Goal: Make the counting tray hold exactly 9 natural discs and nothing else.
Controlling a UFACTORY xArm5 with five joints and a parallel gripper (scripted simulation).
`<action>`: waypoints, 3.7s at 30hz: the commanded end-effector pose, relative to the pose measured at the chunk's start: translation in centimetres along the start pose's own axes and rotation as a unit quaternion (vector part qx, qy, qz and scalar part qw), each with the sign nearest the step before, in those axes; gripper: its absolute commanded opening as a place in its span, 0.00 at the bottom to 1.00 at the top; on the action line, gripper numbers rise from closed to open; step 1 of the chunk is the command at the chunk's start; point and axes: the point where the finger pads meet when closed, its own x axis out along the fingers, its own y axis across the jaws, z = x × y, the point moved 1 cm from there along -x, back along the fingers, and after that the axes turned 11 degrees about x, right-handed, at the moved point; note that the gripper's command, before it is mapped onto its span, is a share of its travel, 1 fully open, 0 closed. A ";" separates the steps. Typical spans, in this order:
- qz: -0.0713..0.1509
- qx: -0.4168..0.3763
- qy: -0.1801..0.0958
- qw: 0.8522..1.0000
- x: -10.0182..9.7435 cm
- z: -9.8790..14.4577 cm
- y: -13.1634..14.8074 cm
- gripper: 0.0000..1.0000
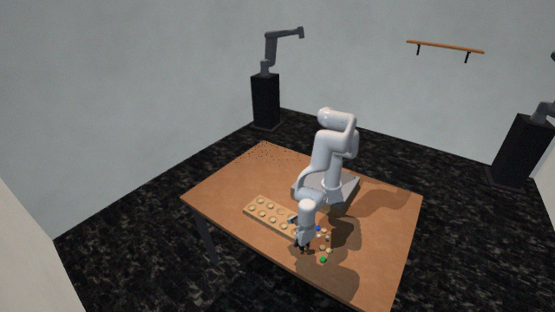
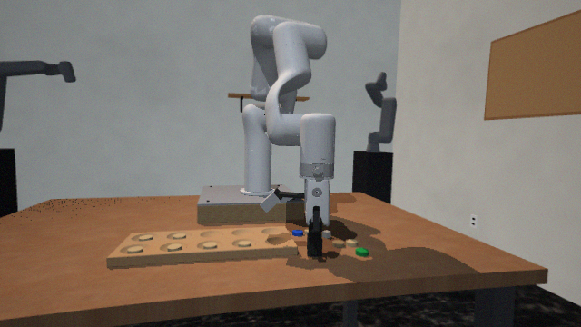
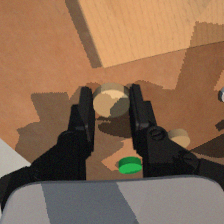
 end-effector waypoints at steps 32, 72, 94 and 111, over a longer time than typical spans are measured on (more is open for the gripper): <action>-0.001 0.000 -0.001 1.000 -10.1 0.0 -0.1 0.00; -0.001 0.000 -0.001 1.000 -1.9 -8.9 1.0 0.00; -0.001 0.000 -0.001 1.000 -1.5 -8.9 1.0 0.33; -0.001 0.000 -0.001 1.000 -1.5 -8.9 1.0 0.33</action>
